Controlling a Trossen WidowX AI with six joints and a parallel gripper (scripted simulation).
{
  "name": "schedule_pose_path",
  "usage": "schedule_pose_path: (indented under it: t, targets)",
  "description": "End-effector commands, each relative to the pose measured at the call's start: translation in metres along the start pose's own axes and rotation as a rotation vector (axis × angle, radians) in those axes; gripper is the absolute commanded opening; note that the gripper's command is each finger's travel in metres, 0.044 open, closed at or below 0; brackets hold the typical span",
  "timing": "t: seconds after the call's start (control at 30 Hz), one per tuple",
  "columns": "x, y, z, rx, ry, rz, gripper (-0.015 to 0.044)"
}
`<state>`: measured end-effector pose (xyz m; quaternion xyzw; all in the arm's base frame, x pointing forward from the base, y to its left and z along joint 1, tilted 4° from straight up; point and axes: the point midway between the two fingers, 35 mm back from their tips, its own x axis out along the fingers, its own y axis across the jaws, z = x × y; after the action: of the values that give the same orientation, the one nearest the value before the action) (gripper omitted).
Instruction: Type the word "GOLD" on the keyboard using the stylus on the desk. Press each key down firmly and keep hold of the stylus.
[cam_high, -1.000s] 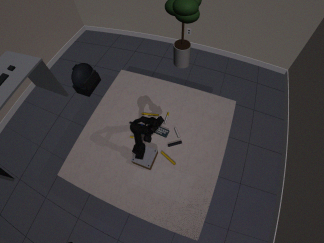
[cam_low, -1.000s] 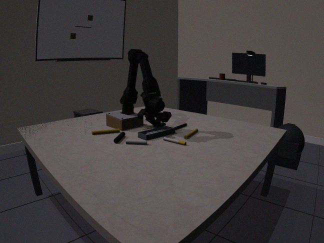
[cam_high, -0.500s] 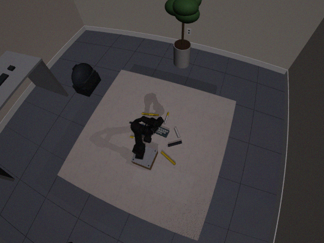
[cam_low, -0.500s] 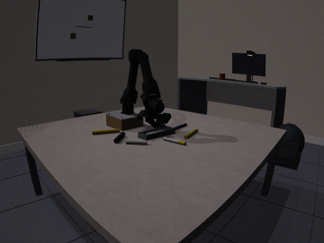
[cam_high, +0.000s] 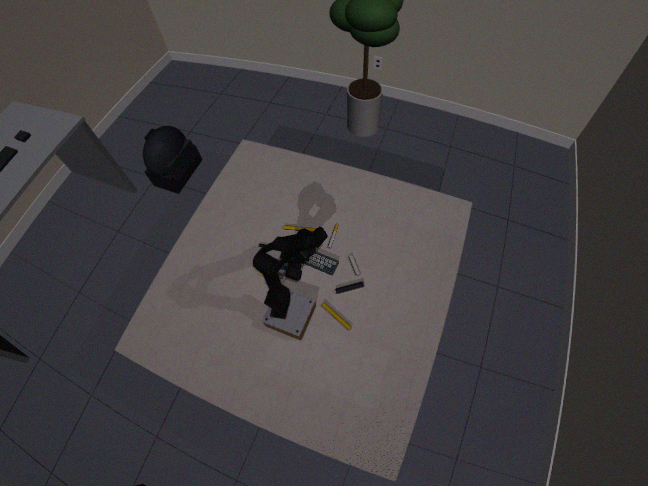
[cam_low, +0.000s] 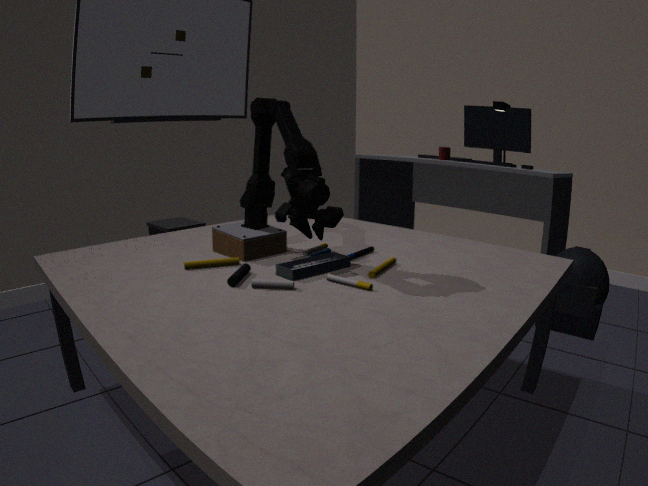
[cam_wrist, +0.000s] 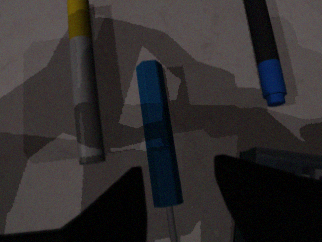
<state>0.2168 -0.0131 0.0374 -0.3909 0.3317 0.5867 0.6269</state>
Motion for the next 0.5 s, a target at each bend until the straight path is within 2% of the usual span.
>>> schedule_pose_path:
  t: [0.0,0.17,0.47]
  targets:
    - [-0.007,0.002,0.006,0.004,-0.008,0.007,0.0150]
    - [-0.004,0.003,0.004,0.057,0.010,0.019,0.0150]
    - [0.011,0.012,0.009,0.758,0.257,0.092,0.0150]
